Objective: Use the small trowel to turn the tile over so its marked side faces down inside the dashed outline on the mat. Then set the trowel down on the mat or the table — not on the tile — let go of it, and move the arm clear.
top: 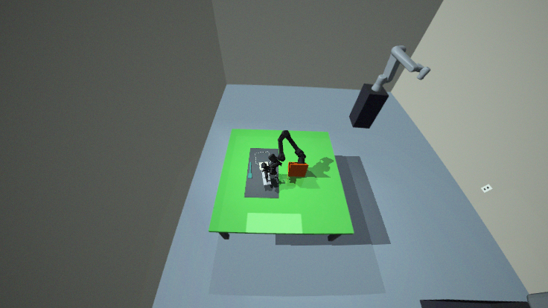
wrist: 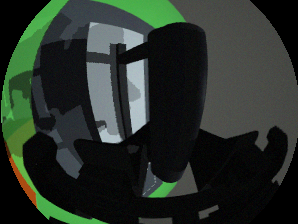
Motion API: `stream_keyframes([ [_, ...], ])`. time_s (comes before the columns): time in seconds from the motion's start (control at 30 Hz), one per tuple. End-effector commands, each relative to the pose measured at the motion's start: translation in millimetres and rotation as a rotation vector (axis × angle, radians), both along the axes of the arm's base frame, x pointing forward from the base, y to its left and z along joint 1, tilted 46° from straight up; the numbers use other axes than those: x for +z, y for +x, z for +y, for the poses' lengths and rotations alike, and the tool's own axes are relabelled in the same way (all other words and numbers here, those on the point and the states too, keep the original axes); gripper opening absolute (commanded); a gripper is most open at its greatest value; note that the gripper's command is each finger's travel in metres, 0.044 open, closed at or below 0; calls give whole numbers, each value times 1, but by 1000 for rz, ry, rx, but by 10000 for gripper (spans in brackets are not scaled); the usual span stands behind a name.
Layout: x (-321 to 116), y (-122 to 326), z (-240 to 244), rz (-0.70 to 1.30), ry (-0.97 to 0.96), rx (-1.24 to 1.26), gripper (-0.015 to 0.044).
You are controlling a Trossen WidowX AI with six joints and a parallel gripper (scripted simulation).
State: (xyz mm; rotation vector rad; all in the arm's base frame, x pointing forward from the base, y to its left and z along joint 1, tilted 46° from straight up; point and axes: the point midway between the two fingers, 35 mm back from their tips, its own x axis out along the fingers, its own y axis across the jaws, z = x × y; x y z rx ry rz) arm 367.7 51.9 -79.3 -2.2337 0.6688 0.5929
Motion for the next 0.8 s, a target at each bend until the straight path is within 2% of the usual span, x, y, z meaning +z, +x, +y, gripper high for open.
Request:
stream_keyframes([
  [0.0, 2, 2, 1, -15, 15, 6, 0],
  [0.77, -24, -1, -25, -14, 13, 6, 0],
])
